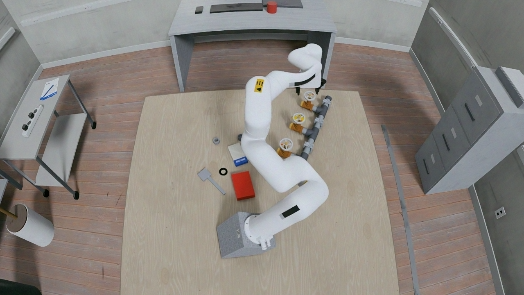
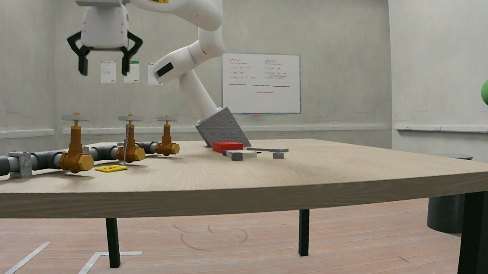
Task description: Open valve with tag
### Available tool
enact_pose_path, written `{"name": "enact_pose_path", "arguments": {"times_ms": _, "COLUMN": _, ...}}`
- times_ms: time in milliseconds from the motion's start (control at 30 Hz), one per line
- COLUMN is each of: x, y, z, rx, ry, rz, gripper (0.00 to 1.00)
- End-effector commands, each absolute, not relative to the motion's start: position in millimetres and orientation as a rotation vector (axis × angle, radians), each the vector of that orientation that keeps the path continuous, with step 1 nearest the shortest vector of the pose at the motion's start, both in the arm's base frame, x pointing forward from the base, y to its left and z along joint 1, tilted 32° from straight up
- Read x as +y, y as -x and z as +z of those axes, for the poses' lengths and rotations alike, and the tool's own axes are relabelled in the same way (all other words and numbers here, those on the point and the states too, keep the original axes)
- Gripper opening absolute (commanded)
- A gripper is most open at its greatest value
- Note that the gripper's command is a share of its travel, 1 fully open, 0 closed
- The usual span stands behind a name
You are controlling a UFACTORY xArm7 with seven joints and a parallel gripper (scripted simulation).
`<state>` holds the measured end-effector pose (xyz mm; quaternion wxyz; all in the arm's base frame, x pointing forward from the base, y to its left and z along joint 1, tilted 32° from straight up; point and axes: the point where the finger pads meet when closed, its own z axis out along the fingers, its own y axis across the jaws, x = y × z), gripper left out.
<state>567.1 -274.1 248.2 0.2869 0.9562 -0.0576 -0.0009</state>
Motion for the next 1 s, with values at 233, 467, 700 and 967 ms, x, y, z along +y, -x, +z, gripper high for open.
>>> {"name": "enact_pose_path", "arguments": {"times_ms": 233, "x": -273, "y": -579, "z": 226, "rx": -0.25, "ry": -2.564, "rz": 0.022, "gripper": 1.0}}
{"name": "enact_pose_path", "arguments": {"times_ms": 467, "x": -273, "y": -579, "z": 226, "rx": -0.25, "ry": -2.564, "rz": 0.022, "gripper": 1.0}}
{"name": "enact_pose_path", "arguments": {"times_ms": 700, "x": -273, "y": -579, "z": 226, "rx": -0.25, "ry": -2.564, "rz": 0.022, "gripper": 1.0}}
{"name": "enact_pose_path", "arguments": {"times_ms": 967, "x": -273, "y": -579, "z": 226, "rx": -0.25, "ry": -2.564, "rz": 0.022, "gripper": 1.0}}
